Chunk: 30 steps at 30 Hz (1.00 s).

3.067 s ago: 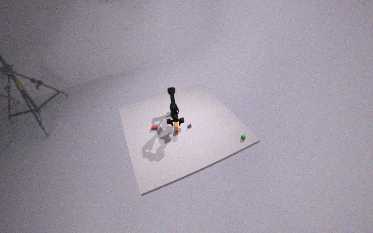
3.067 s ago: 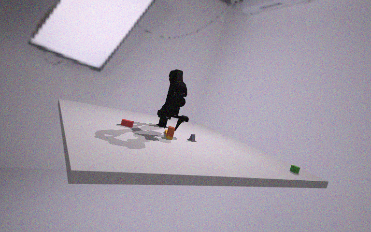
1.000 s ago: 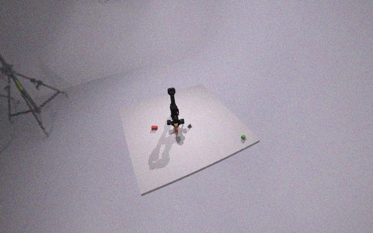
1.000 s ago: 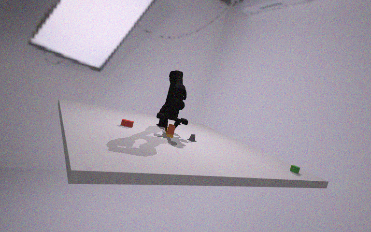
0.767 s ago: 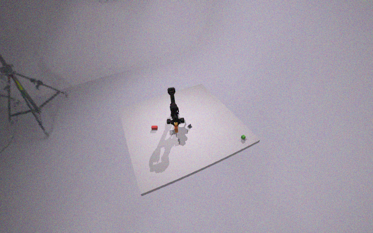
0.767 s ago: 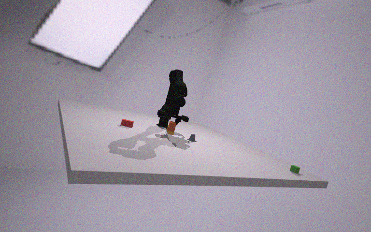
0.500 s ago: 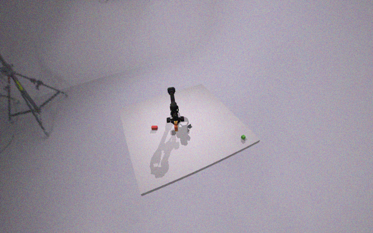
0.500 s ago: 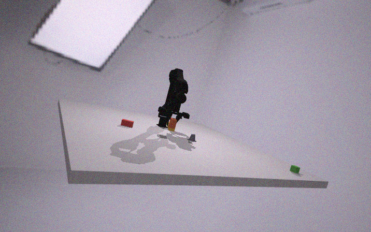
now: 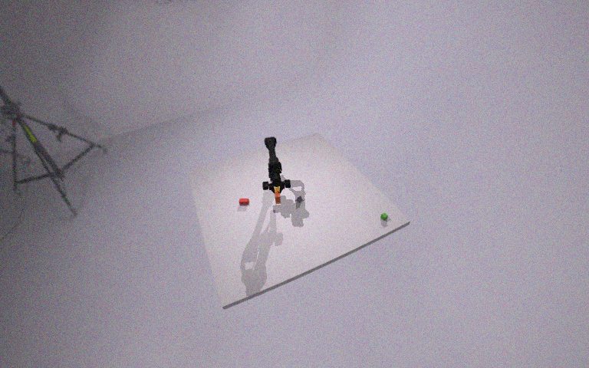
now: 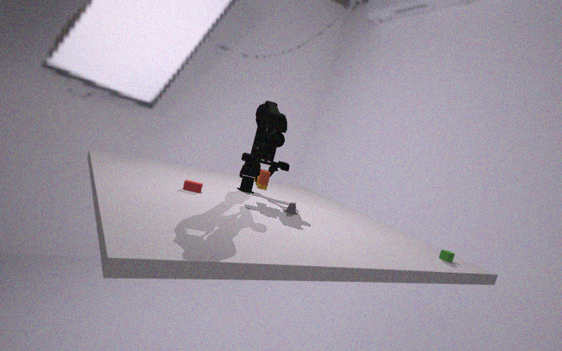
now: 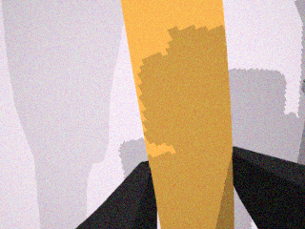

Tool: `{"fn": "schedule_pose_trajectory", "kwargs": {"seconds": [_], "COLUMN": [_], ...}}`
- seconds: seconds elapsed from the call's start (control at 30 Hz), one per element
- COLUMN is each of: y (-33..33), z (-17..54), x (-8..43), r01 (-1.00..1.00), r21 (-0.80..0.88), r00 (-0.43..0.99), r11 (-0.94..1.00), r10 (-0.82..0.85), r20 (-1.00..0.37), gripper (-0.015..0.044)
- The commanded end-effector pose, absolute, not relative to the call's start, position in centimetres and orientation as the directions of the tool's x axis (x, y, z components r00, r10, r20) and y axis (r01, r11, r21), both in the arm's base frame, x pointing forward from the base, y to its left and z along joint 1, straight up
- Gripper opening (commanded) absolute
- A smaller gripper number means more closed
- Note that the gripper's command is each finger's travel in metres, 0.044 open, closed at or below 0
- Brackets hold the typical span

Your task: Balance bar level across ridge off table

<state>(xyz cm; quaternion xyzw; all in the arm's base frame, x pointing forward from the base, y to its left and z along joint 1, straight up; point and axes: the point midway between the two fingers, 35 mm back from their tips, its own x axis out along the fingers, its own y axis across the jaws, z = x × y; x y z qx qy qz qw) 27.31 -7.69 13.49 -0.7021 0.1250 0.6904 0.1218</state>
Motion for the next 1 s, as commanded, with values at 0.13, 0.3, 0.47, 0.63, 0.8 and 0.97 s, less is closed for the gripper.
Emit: {"fn": "schedule_pose_trajectory", "kwargs": {"seconds": [0.13, 0.3, 0.47, 0.63, 0.8, 0.97], "y": [-5.5, -3.6, -1.8, 0.1, 2.1, 4.1], "z": [14.1, 14.1, 14.2, 14.2, 14.3, 14.3], "x": [28.2, 28.7, 29.1, 29.3, 29.4, 29.3], "r01": [-0.255, -0.186, -0.116, -0.04, 0.04, 0.122], "r21": [-0.011, -0.019, -0.025, -0.024, -0.016, -0.007], "r00": [0.031, 0.032, 0.032, 0.03, 0.029, 0.029], "r11": [-0.967, -0.982, -0.993, -0.999, -0.999, -0.993], "r10": [0.004, 0.013, 0.022, 0.023, 0.018, 0.011], "r20": [-1.0, -0.999, -0.999, -0.999, -0.999, -1.0], "gripper": [0.0, 0.0, 0.0, 0.0, 0.0, 0.0]}}
